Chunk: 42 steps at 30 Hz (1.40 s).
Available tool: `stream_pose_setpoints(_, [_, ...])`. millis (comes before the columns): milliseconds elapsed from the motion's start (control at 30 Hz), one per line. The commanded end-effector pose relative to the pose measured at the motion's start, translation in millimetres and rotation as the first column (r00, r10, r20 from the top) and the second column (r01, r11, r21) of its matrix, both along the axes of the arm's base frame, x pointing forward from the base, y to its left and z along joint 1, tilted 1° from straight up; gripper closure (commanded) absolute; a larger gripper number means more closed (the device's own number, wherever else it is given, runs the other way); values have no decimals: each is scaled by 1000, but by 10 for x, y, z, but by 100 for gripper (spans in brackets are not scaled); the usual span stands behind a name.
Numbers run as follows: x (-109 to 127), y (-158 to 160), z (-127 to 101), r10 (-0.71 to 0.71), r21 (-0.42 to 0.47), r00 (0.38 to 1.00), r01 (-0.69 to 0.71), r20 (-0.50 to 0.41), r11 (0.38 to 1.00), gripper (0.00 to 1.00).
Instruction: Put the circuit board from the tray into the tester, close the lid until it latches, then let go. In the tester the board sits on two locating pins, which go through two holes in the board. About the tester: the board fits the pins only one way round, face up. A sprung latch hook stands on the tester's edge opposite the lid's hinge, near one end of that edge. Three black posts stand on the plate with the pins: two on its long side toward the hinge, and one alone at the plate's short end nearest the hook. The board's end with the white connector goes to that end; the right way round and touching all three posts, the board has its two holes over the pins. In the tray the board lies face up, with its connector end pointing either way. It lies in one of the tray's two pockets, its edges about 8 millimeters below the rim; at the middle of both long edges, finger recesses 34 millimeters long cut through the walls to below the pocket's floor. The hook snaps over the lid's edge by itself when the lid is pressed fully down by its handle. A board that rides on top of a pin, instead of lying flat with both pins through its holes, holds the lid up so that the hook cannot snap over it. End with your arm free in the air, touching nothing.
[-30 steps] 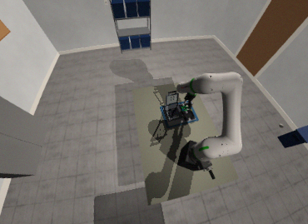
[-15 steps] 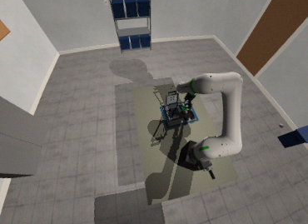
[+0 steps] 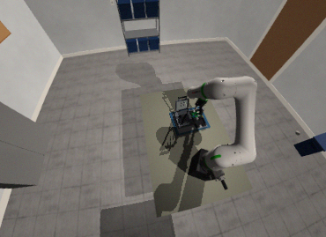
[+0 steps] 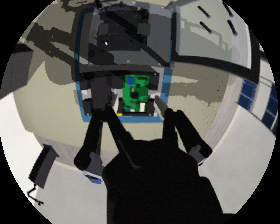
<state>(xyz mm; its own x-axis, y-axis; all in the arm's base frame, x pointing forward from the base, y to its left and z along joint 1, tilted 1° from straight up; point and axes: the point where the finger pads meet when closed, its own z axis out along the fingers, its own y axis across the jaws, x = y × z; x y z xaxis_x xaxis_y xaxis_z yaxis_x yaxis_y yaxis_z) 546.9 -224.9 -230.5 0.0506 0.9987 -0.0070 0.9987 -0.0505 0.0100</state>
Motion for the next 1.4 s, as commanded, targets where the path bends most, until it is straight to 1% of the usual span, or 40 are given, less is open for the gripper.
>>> stream_pose_setpoints(0, [2, -1, 3, 0, 0, 1000, 0, 0, 1000, 42])
stream_pose_setpoints(1367, [1, -1, 51, 0, 0, 1000, 0, 0, 1000, 42])
